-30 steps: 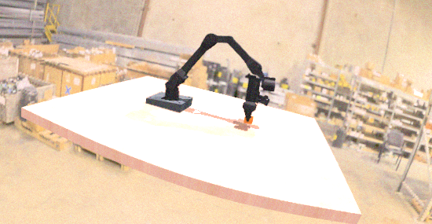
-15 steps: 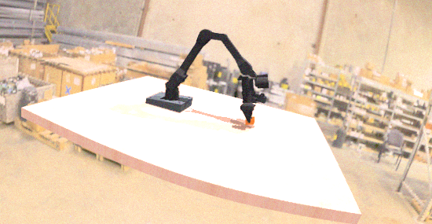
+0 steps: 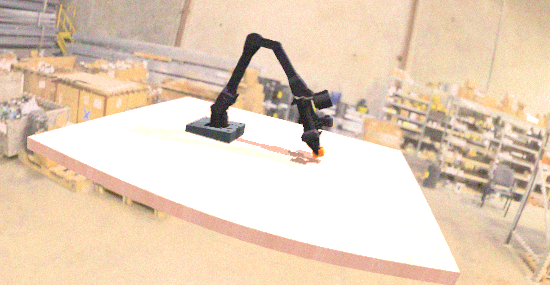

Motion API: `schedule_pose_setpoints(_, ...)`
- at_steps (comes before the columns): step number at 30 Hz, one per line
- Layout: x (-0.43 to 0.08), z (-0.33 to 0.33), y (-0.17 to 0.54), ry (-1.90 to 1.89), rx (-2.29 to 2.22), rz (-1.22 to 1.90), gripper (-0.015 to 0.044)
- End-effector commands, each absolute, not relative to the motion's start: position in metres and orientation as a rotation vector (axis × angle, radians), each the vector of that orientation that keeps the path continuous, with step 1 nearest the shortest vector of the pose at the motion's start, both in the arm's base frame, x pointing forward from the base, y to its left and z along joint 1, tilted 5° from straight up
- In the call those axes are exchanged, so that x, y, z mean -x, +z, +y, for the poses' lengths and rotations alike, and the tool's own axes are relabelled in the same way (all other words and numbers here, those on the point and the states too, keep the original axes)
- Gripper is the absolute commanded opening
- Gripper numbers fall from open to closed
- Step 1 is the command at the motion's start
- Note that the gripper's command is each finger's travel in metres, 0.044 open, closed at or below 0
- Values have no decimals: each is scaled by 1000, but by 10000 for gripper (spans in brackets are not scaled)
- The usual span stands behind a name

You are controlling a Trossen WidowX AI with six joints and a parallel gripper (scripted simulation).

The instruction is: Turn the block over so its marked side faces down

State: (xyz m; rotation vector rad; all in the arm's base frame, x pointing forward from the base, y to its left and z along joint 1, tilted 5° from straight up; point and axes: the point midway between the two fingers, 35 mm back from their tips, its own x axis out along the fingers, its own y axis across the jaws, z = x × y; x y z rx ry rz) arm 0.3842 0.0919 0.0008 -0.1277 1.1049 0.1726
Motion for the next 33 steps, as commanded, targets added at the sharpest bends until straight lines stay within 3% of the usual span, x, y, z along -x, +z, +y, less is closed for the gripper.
schedule_pose_setpoints(1, -383, 91, 5, 174, 127, 1048, 0)
schedule_pose_setpoints(33, -393, 93, -31, 193, 87, 642, 0)
